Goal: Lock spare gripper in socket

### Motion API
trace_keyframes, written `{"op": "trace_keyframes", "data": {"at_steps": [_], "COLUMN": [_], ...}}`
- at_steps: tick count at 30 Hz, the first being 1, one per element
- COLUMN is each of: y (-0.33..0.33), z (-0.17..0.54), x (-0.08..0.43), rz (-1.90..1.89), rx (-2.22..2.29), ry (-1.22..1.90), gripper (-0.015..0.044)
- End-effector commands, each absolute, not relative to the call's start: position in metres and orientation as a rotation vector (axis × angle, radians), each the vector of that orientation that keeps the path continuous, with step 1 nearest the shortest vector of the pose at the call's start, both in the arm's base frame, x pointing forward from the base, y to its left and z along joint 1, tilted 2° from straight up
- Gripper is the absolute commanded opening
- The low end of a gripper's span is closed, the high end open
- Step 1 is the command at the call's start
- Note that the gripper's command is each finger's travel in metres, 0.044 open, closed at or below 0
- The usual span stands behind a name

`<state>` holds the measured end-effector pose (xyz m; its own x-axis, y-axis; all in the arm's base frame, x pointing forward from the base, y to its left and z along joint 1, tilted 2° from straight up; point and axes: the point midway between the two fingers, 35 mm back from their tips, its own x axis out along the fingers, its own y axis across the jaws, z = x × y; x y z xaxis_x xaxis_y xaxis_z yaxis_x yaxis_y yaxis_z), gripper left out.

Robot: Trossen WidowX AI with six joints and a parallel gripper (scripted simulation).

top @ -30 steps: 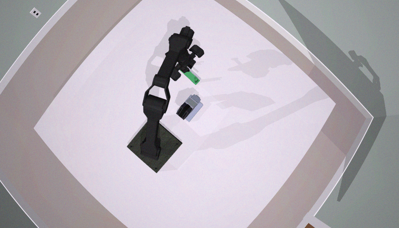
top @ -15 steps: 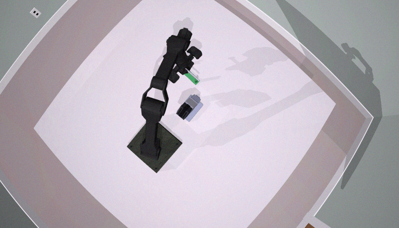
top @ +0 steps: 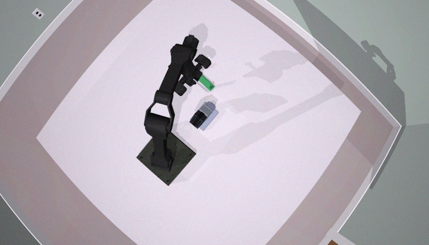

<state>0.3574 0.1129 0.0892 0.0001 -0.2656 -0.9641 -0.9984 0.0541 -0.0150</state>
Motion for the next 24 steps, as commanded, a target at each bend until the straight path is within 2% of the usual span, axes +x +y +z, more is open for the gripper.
{"op": "trace_keyframes", "data": {"at_steps": [1, 16, 24], "y": [0.114, 0.111, 0.111], "z": [0.091, 0.096, 0.082], "x": [0.347, 0.307, 0.306], "rz": [1.027, 1.041, 1.044], "rx": [-1.360, -1.373, -1.375], "ry": [1.422, 1.415, 1.412], "gripper": [0.0000, 0.0000, 0.0000]}}
